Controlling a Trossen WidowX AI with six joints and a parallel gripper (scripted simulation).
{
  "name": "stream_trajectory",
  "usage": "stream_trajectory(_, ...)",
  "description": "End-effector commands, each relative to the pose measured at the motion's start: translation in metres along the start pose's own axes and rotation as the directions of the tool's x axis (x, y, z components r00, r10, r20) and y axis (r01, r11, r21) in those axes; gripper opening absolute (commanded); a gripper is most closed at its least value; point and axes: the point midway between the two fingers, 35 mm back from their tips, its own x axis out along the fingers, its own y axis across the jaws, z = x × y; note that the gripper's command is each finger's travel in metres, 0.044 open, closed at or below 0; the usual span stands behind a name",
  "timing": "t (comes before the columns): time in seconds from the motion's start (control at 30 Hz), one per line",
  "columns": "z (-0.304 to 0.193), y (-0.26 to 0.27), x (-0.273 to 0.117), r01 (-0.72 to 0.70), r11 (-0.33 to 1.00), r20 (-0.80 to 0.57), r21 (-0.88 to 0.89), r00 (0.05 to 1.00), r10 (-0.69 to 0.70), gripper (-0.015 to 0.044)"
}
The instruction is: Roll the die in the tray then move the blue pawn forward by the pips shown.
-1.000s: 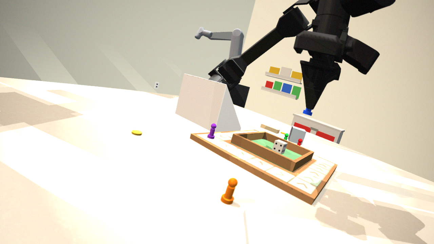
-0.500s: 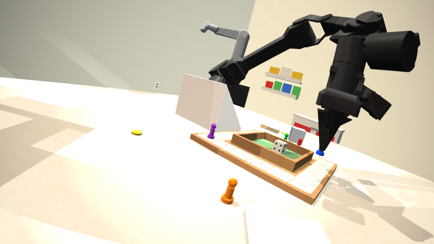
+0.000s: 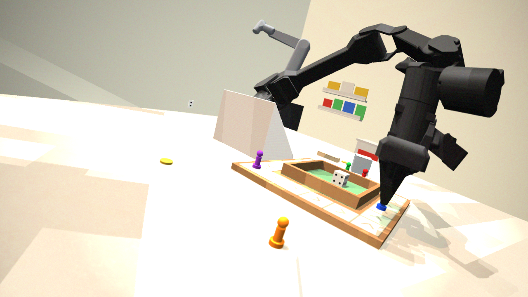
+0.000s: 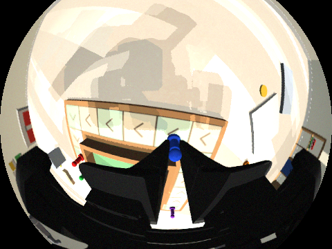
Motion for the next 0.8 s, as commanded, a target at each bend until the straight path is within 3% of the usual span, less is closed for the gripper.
stream_trajectory(0.0, -0.002, 0.000, 0.005, -0.007, 1.000, -0.003, 0.008, 1.000, 0.008, 0.0000)
stream_trajectory(0.4, -0.002, 0.001, 0.020, -0.008, 1.000, -0.003, 0.008, 1.000, 0.008, 0.0000)
stream_trajectory(0.77, 0.001, -0.001, 0.003, 0.000, 1.000, 0.003, 0.002, 1.000, 0.000, 0.0289)
